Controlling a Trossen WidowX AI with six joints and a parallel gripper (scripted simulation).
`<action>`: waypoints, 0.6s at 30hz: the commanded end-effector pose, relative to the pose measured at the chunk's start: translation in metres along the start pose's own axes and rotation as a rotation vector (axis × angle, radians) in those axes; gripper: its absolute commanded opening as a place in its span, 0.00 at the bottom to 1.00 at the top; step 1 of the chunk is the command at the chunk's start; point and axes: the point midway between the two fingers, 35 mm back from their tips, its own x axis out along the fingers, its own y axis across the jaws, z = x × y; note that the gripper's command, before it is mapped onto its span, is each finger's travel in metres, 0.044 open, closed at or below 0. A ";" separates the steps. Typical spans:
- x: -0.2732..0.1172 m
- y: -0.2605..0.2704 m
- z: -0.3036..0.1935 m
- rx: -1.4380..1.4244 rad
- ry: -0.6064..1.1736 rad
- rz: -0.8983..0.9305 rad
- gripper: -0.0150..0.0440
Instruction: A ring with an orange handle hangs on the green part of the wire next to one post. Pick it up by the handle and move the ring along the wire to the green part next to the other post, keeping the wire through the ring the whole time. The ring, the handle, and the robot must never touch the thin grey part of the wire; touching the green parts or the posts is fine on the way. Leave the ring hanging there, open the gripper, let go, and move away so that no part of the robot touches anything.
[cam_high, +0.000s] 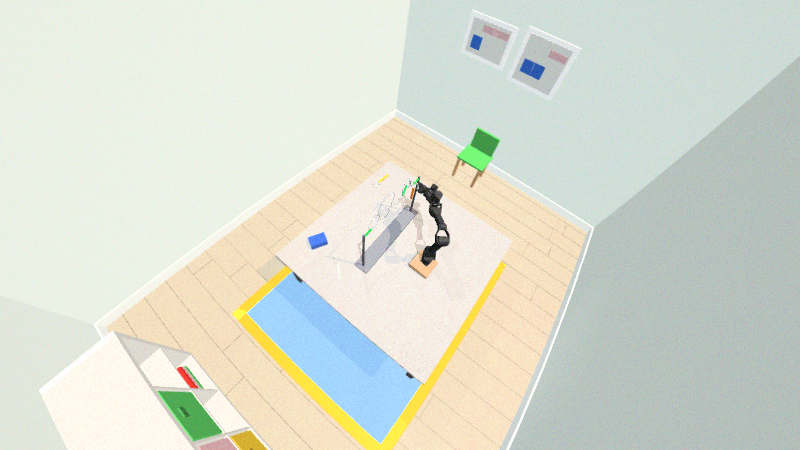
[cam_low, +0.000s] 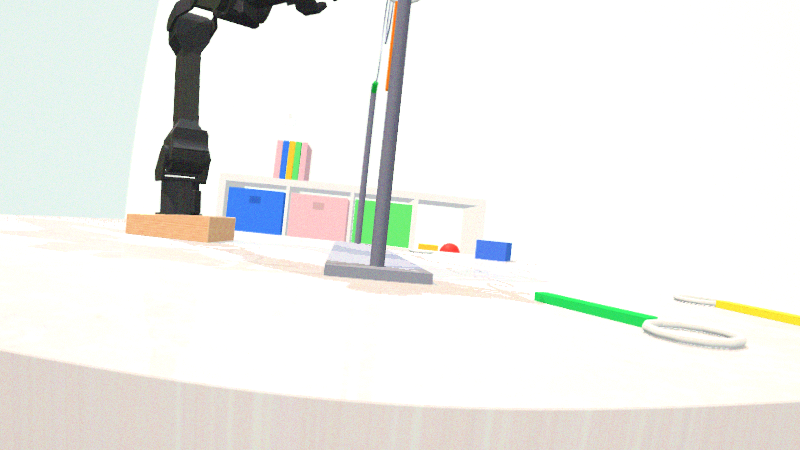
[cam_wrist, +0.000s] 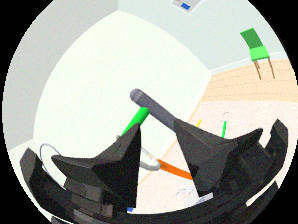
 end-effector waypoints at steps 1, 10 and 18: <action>-0.011 -0.041 -0.021 -0.184 0.085 0.021 0.53; -0.043 -0.099 -0.067 -0.487 0.208 0.151 0.53; -0.060 -0.128 -0.102 -0.668 0.171 0.295 0.53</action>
